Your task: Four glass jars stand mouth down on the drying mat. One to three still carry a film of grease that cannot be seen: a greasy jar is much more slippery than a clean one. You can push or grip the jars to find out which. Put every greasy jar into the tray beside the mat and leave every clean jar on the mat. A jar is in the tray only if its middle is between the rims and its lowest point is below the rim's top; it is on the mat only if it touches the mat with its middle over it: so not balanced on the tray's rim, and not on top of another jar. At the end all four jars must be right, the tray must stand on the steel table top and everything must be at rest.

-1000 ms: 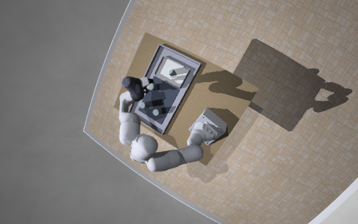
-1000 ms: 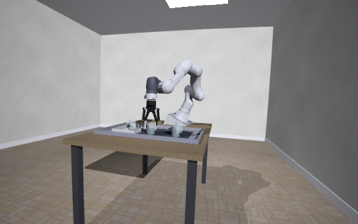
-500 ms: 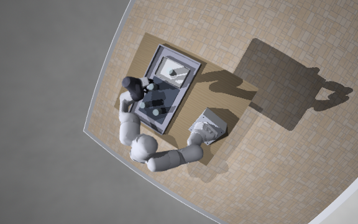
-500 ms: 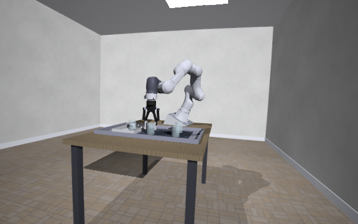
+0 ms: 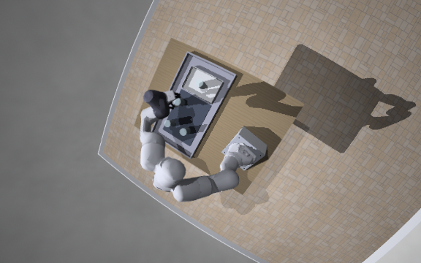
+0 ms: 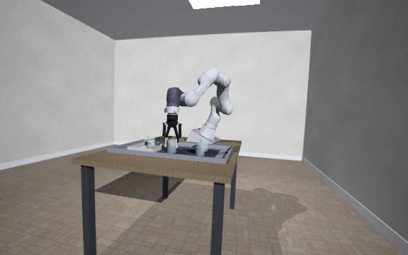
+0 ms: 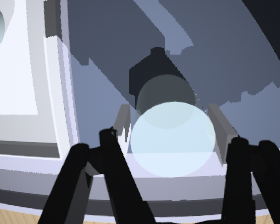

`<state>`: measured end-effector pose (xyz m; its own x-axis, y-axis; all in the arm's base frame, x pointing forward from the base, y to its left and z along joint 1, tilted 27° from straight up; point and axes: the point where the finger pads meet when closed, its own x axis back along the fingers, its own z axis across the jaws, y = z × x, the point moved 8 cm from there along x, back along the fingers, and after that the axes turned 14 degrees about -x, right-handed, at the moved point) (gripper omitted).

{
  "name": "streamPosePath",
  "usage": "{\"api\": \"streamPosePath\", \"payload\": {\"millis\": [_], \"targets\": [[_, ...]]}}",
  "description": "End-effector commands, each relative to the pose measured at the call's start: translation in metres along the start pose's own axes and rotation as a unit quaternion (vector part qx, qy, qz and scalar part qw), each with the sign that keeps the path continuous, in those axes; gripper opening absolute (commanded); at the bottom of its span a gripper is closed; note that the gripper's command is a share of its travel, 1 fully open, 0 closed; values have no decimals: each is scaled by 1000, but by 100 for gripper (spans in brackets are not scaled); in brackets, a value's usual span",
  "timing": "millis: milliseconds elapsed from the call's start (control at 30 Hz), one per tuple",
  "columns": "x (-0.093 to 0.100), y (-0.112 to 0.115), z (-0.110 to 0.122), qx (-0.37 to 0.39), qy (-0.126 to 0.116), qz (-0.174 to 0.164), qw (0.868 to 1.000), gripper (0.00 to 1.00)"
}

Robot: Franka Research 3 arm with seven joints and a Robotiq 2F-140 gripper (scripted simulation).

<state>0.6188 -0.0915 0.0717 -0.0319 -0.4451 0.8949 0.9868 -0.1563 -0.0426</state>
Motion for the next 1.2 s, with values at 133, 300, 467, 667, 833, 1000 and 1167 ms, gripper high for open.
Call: {"api": "streamPosePath", "payload": {"millis": [133,300,467,667,833,1000,1167], "targets": [[-1,0,0,2,0,-1,1000,48],[-1,0,0,2,0,-1,1000,48],[-1,0,0,2,0,-1,1000,45],[-1,0,0,2,0,-1,1000,45],[-1,0,0,2,0,-1,1000,45],[-1,0,0,2,0,-1,1000,42],[-1,0,0,2,0,-1,1000,42]]}}
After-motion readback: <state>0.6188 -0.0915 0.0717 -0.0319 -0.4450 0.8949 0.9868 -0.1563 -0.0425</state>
